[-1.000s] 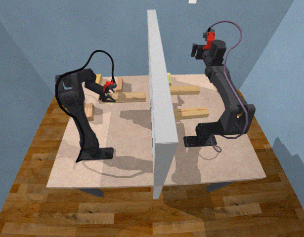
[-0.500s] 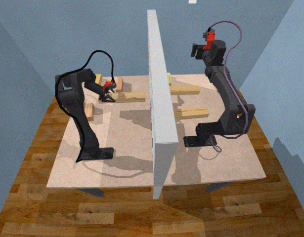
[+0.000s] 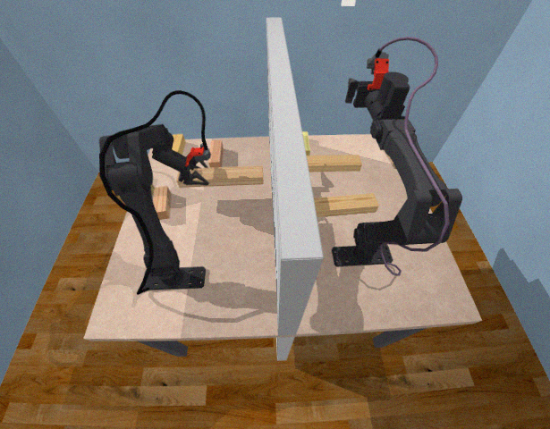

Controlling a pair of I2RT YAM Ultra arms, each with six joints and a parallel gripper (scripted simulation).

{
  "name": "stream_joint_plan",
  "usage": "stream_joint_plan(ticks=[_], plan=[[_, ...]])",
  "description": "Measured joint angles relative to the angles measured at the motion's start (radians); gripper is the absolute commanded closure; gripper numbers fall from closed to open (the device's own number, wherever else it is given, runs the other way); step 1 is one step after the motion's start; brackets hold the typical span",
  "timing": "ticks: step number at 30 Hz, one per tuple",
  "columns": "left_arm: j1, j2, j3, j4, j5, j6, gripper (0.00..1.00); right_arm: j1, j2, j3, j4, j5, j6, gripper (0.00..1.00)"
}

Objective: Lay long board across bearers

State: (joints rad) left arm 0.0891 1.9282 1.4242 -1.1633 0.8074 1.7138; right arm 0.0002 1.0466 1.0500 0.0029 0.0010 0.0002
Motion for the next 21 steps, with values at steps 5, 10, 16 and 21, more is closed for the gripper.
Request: stream_joint_plan(ticks=[5, 10, 16, 21], plan=[[0.0, 0.0, -0.002, -0.002, 0.0, 0.001, 1.0, 0.0, 0.0, 0.0, 0.0, 0.0, 0.0, 0.0], [0.0, 0.0, -0.002, -0.001, 0.0, 0.0, 1.0, 0.0, 0.0, 0.0, 0.0, 0.0, 0.0, 0.0], [-0.013, -0.001, -0.005, 0.016, 0.0, -0.017, 1.0, 0.0, 0.0, 0.0, 0.0, 0.0, 0.0, 0.0], [-0.025, -0.001, -0.005, 0.02, 0.001, -0.027, 1.0, 0.0, 0.0, 0.0, 0.0, 0.0, 0.0, 0.0]])
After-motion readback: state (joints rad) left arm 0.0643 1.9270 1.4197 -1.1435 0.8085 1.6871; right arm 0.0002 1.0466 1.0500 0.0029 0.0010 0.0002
